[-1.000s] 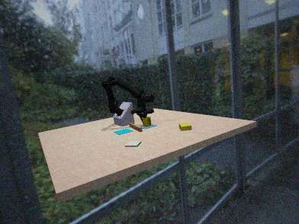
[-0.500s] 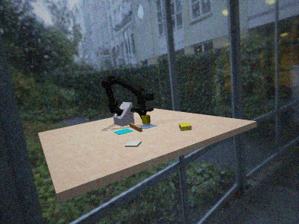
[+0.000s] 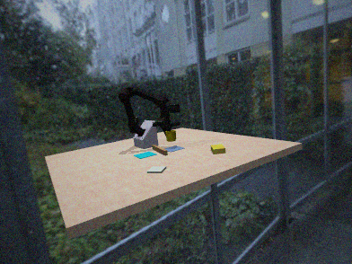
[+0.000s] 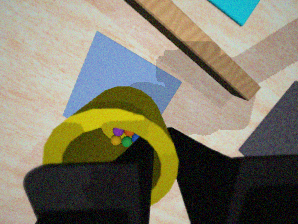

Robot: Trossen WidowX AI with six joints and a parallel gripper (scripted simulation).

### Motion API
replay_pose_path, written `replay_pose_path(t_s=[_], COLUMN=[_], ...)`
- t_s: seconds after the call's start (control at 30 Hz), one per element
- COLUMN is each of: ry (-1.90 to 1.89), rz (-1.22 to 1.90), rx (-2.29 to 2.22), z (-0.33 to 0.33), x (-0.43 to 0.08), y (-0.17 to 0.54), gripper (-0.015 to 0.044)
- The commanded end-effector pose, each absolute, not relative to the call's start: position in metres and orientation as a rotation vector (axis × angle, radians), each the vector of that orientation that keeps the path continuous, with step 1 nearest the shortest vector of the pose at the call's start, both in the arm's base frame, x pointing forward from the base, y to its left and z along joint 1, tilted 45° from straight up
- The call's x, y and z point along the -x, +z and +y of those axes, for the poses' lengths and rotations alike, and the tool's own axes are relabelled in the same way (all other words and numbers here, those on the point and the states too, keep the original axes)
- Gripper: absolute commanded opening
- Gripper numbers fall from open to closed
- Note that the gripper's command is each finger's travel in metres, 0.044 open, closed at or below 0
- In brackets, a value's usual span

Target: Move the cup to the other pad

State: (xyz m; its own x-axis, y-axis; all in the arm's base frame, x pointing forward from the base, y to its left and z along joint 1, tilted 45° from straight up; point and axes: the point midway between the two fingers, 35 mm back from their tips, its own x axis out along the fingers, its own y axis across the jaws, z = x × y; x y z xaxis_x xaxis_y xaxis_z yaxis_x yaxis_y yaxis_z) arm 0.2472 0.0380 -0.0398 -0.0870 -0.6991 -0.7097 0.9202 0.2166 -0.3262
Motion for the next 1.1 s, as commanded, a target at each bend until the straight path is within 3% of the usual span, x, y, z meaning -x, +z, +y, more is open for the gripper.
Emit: replay_pose_path(t_s=[0.0, 1.07], ry=[-1.376, -1.379], rz=[0.928, 0.929], rx=[-0.317, -0.311], z=[0.041, 0.023], x=[-0.247, -0.243], y=[-0.036, -0.023], gripper=[0.0, 0.0])
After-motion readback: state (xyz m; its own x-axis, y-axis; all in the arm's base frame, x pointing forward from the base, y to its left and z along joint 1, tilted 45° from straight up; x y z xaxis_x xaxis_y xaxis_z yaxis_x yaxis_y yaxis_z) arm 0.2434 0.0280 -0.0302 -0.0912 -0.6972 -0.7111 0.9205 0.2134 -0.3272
